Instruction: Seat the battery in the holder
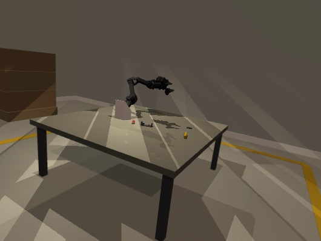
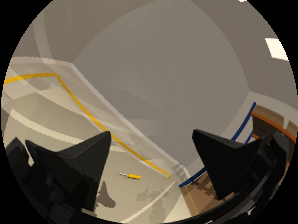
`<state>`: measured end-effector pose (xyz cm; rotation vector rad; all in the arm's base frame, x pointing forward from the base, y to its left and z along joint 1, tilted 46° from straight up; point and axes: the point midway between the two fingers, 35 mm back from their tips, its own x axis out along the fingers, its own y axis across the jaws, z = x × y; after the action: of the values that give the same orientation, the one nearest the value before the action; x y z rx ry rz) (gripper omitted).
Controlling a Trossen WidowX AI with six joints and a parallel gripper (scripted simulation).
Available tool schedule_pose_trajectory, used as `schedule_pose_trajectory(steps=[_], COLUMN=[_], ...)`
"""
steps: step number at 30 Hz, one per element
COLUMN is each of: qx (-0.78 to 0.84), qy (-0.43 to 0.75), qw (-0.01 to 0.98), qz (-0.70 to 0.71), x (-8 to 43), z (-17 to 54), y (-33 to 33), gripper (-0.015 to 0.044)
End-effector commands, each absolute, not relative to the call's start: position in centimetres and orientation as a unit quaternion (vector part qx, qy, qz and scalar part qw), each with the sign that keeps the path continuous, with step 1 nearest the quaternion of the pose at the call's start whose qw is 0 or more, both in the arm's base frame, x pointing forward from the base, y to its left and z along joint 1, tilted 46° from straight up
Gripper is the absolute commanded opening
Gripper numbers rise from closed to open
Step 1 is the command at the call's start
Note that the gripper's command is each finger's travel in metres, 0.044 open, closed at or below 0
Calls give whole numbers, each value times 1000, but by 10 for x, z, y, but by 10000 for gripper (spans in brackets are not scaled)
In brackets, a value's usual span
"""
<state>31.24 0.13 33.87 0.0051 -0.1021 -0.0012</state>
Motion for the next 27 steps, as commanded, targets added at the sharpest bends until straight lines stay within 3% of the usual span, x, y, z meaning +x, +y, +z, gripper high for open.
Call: schedule_pose_trajectory(steps=[1, 7, 15, 21, 27], qx=[3, 10, 115, 259, 434], qy=[-48, 66, 375, 558, 671], qw=[999, 997, 919, 787, 600], qz=[-2, -26, -37, -39, -39], x=[313, 336, 333, 276, 206], z=[337, 275, 101, 0, -55], y=[0, -26, -68, -71, -49], gripper=[374, 237, 237, 237, 237])
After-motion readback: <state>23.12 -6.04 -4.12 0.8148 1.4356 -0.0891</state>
